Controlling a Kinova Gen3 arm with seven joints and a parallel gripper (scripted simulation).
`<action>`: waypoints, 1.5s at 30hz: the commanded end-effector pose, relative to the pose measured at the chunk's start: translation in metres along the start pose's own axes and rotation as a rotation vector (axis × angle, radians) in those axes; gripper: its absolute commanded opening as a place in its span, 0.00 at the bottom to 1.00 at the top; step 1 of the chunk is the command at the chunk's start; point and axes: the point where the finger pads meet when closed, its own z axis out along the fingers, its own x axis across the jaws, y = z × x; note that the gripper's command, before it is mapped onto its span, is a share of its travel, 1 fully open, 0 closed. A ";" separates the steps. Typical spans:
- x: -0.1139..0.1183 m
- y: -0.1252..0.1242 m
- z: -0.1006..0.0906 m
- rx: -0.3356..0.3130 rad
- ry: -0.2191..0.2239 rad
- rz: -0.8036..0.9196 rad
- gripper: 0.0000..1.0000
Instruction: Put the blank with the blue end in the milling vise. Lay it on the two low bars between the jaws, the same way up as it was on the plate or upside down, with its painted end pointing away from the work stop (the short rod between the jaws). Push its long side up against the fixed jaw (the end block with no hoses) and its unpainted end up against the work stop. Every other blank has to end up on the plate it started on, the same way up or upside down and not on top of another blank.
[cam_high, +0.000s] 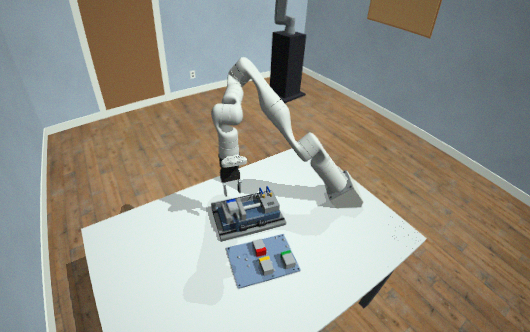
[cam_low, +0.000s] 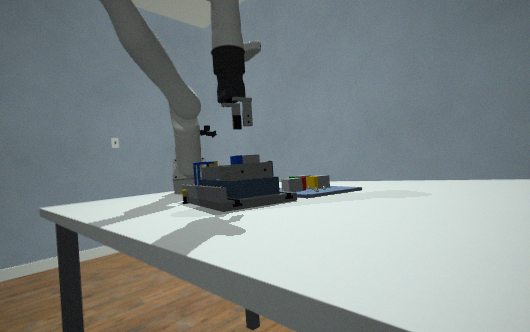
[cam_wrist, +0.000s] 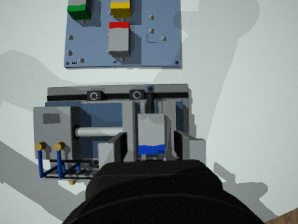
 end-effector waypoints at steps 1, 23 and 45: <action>0.001 0.000 -0.007 0.003 0.003 0.003 1.00; 0.003 0.001 -0.030 0.004 0.004 0.006 1.00; 0.003 0.001 -0.022 0.005 0.004 0.007 1.00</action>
